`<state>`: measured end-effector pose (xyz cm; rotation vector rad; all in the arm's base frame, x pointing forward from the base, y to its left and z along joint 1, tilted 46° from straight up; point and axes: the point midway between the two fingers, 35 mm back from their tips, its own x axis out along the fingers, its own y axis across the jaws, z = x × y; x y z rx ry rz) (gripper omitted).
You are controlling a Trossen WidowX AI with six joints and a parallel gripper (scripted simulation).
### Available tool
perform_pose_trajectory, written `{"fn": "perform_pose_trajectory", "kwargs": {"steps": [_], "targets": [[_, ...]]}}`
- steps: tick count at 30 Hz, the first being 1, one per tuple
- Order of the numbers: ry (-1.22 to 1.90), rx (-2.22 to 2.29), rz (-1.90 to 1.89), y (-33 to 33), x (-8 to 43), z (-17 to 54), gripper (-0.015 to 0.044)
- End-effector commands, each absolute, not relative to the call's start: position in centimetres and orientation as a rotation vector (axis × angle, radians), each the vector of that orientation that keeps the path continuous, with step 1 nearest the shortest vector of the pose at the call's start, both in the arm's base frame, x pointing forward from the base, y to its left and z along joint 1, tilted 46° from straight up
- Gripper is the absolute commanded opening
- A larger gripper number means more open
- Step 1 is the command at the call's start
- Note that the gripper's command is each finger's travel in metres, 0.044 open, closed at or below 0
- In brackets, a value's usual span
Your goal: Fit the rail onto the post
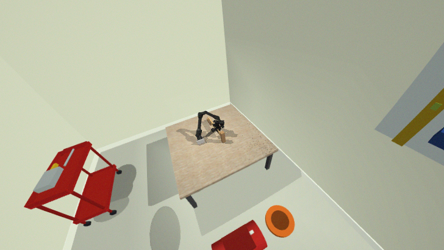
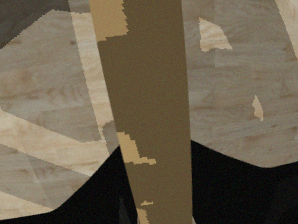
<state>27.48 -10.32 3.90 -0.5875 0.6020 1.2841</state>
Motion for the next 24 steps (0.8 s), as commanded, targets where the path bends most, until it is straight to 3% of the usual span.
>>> {"fn": "perform_pose_trajectory", "kwargs": {"steps": [1, 24], "targets": [[0.601, -0.589, 1.279, -10.40, 27.50, 4.17, 0.0000], [0.601, -0.589, 1.279, -10.72, 27.45, 3.91, 0.0000]]}}
